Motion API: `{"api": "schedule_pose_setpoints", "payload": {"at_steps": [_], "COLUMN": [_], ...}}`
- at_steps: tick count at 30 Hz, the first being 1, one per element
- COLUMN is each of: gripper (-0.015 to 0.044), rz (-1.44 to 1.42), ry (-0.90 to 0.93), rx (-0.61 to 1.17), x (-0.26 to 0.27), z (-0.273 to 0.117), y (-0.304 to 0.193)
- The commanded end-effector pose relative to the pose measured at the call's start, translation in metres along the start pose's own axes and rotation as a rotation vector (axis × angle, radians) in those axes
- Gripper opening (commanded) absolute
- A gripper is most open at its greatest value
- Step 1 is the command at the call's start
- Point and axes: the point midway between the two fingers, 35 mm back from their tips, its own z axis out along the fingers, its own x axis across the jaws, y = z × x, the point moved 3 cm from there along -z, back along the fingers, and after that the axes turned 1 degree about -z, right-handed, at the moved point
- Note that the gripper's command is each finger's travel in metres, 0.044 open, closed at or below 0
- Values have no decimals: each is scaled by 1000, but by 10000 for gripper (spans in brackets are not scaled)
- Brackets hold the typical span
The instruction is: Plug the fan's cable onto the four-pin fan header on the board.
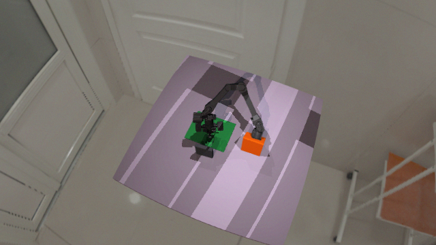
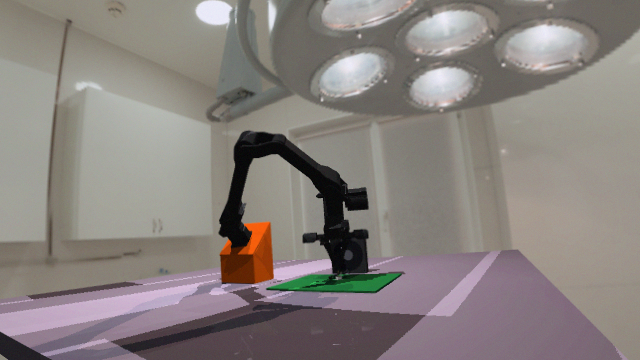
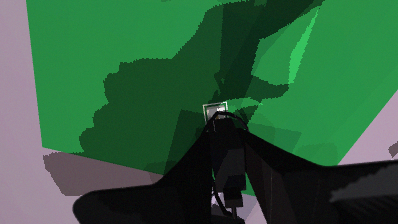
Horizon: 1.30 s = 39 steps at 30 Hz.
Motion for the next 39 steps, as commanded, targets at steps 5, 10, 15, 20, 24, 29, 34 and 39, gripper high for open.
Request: {"api": "schedule_pose_setpoints", "payload": {"at_steps": [5,10,15,20,24,29,34,39], "gripper": [0,0,0,0,0,0,0,0], "rz": [0,1,1,1,1,1,0,-1], "ry": [4,4,4,4,4,4,4,3], "rx": [-5,-5,-5,-5,-5,-5,-5,-5], "x": [3,2,1,1,1,1,1,1], "z": [-1,-1,-1,0,0,1,2,4], "y": [1,1,1,1,1,1,1,1]}}
